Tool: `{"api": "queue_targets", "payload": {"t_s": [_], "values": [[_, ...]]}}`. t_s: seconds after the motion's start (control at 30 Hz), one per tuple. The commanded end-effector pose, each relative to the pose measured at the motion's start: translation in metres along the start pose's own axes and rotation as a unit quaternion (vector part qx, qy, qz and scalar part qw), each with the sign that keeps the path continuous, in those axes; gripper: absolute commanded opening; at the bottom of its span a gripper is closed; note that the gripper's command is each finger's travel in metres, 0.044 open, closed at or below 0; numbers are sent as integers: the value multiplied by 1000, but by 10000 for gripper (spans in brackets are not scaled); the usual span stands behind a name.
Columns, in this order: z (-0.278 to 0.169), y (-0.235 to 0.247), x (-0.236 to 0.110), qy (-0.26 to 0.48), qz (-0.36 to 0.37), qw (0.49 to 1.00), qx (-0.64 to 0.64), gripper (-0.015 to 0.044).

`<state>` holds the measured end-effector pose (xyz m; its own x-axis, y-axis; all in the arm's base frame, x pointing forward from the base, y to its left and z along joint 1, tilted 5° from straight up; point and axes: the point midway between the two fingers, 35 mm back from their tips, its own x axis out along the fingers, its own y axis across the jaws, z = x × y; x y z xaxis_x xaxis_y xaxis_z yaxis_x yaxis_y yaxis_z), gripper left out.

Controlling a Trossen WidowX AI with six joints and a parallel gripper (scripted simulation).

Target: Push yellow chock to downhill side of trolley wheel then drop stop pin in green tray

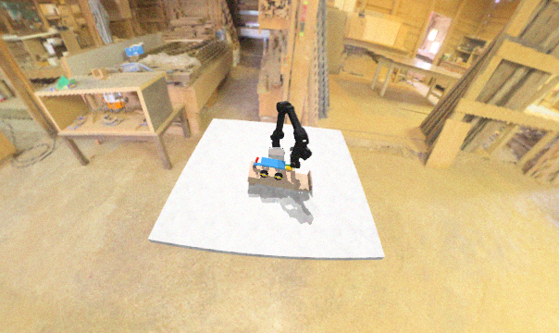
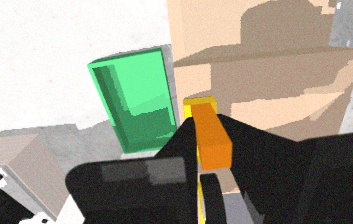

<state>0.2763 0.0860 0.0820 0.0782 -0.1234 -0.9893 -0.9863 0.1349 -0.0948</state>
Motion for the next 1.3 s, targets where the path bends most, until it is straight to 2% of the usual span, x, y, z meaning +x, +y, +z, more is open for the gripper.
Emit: {"api": "queue_targets", "payload": {"t_s": [0.0, 1.27], "values": [[-6, 0, -1, 2, -2, 1000, 2, 0], [-19, 2, 0, -2, 0, 1000, 0, 0]]}}
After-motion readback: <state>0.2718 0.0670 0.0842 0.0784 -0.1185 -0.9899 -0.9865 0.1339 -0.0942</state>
